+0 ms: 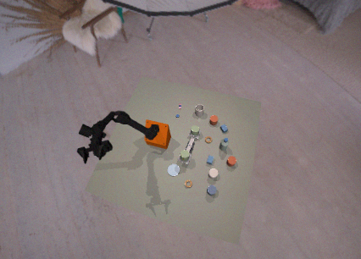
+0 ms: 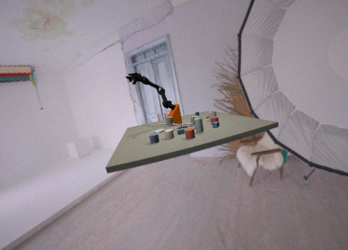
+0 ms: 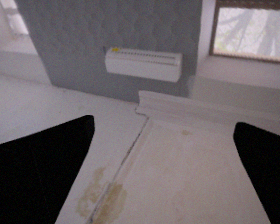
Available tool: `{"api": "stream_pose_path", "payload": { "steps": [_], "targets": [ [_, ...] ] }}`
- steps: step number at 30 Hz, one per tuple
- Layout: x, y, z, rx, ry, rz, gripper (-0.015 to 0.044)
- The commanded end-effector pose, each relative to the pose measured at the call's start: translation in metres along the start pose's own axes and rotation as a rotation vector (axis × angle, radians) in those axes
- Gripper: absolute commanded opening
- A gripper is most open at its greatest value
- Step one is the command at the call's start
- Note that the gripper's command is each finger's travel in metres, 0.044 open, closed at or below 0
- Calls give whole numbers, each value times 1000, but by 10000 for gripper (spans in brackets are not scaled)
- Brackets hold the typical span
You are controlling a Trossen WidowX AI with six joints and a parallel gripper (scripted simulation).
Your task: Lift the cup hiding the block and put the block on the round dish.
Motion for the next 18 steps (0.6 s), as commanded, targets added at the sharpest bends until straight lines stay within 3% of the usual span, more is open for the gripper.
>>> {"api": "stream_pose_path", "payload": {
  "steps": [1, 18],
  "targets": [
    [-1, 0, -1, 0, -3, 2, 426],
    [-53, -65, -106, 39, -243, 234, 440]
  ]
}}
Point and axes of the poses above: the point midway between the two fingers, 35 mm back from their tips, its own x axis back along the fingers, its own y axis across the jaws, z = x × y, the point moved 2 cm from there along x, back along the fingers, and after that the axes turned 1 degree about -x, right-handed, at the moved point
